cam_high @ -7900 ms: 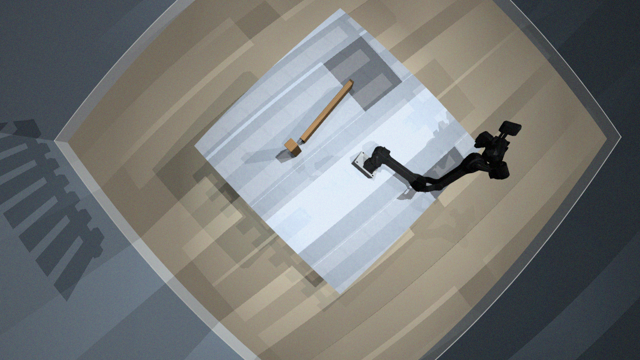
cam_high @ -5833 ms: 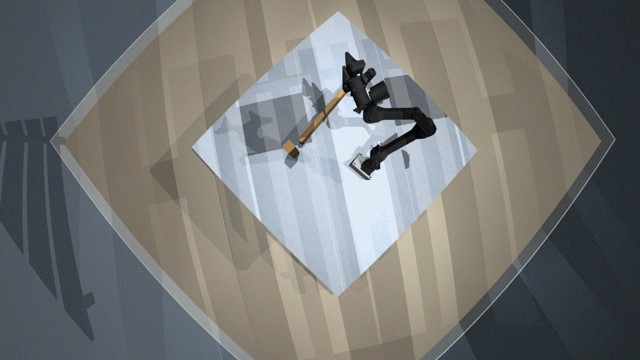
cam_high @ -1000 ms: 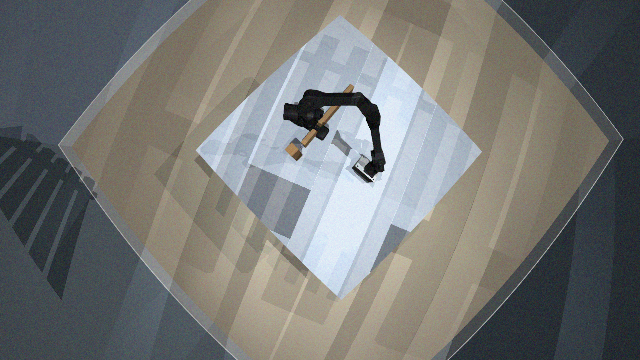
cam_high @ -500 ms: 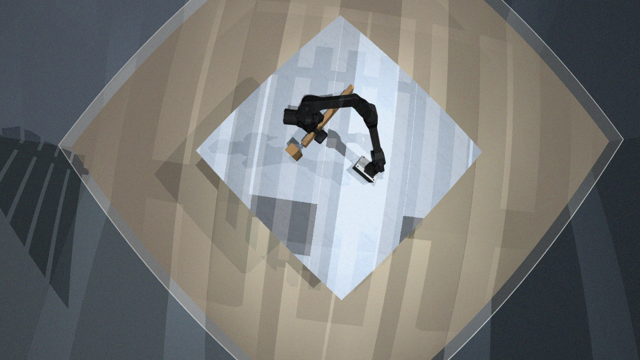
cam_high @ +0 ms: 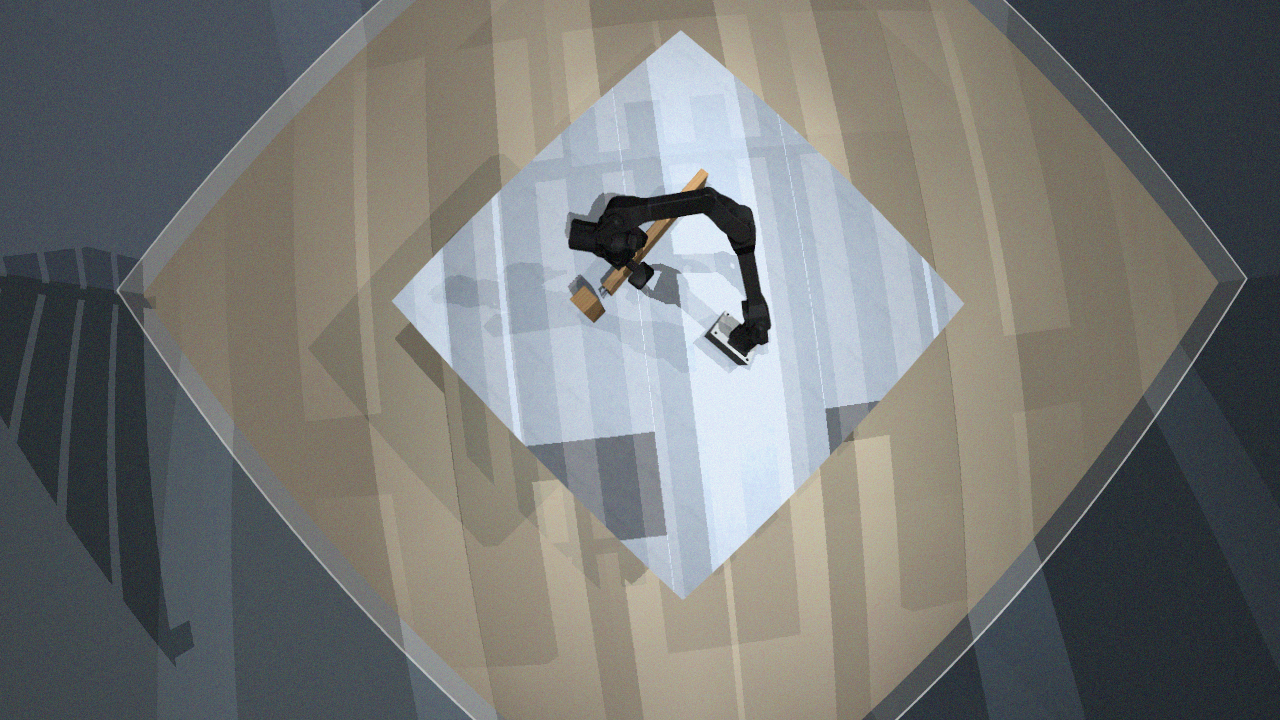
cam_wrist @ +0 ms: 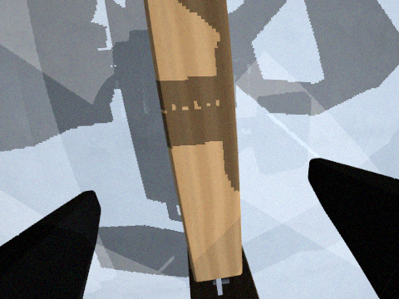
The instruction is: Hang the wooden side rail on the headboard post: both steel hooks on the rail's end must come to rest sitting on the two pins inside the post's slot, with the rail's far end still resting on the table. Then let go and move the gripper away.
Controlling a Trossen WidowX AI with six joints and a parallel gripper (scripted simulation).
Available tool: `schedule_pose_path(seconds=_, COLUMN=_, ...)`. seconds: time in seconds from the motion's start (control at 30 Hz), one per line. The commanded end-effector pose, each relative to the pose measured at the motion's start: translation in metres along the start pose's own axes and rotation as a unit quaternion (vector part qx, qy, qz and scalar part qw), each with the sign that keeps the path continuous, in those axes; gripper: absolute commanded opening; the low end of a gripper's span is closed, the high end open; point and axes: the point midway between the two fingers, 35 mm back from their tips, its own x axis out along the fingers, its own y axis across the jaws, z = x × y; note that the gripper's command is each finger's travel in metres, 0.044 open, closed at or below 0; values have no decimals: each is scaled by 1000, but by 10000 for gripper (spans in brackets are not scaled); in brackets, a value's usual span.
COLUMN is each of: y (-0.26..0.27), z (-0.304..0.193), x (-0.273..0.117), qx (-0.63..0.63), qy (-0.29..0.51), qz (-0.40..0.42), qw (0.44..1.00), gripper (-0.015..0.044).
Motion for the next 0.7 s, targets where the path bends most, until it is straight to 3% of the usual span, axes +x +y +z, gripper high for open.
schedule_pose_path(seconds=0.0, y=0, z=1, x=7, qx=-2, qy=-3, qz=0, qw=1000, gripper=440)
schedule_pose_path(seconds=0.67, y=0, z=1, x=39, qx=-2, qy=-3, qz=0, qw=1000, gripper=440)
